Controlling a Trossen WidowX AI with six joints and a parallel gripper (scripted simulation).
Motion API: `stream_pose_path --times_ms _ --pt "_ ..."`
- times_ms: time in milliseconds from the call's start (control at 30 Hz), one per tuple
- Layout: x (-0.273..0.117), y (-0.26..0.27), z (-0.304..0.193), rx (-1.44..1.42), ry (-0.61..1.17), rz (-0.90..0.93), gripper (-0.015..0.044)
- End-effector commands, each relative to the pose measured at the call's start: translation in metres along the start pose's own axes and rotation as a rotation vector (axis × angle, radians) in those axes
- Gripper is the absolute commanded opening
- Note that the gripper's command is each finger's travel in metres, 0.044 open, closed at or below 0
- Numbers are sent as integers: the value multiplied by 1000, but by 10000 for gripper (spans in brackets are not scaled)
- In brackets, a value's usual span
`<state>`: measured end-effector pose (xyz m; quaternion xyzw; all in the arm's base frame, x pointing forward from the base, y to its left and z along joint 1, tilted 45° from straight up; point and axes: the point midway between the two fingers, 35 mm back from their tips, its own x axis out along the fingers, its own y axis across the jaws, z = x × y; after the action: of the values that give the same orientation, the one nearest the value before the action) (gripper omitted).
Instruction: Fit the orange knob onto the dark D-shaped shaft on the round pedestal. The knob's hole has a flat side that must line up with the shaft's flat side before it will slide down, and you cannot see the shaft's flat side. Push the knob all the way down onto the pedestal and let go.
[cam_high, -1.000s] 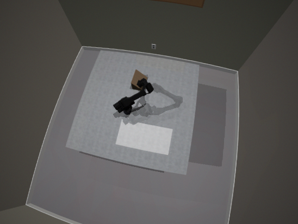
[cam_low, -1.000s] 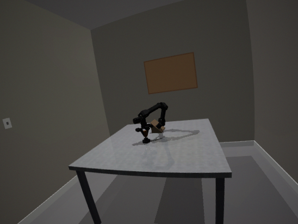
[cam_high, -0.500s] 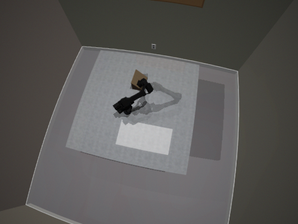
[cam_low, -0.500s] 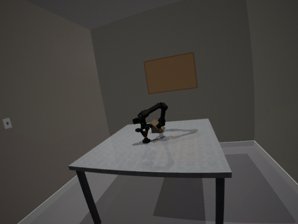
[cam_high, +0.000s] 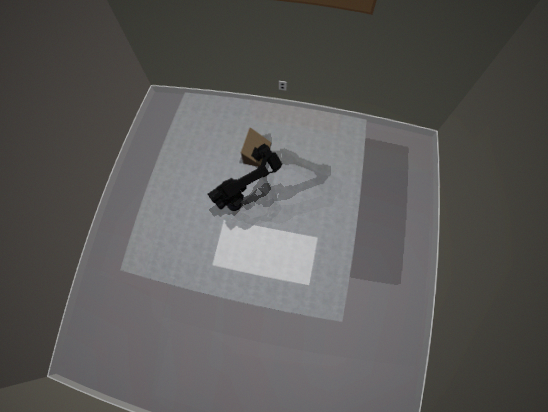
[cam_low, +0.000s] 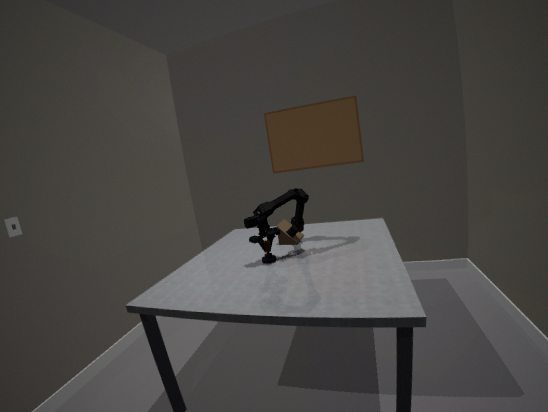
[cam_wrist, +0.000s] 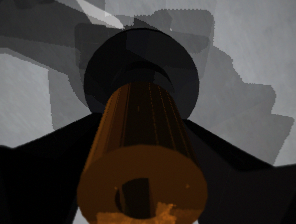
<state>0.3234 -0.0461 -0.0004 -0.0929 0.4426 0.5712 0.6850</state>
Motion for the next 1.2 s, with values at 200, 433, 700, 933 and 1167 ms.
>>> stream_pose_path --times_ms 200,433,700,933,1167 --pt "-4 2 0 -190 0 -9 0" --pt "1 2 0 -191 0 -9 0" --pt "0 1 1 -191 0 -9 0" --pt "-4 1 2 -217 0 -9 0" --pt "-4 -2 2 -400 1 -9 0"
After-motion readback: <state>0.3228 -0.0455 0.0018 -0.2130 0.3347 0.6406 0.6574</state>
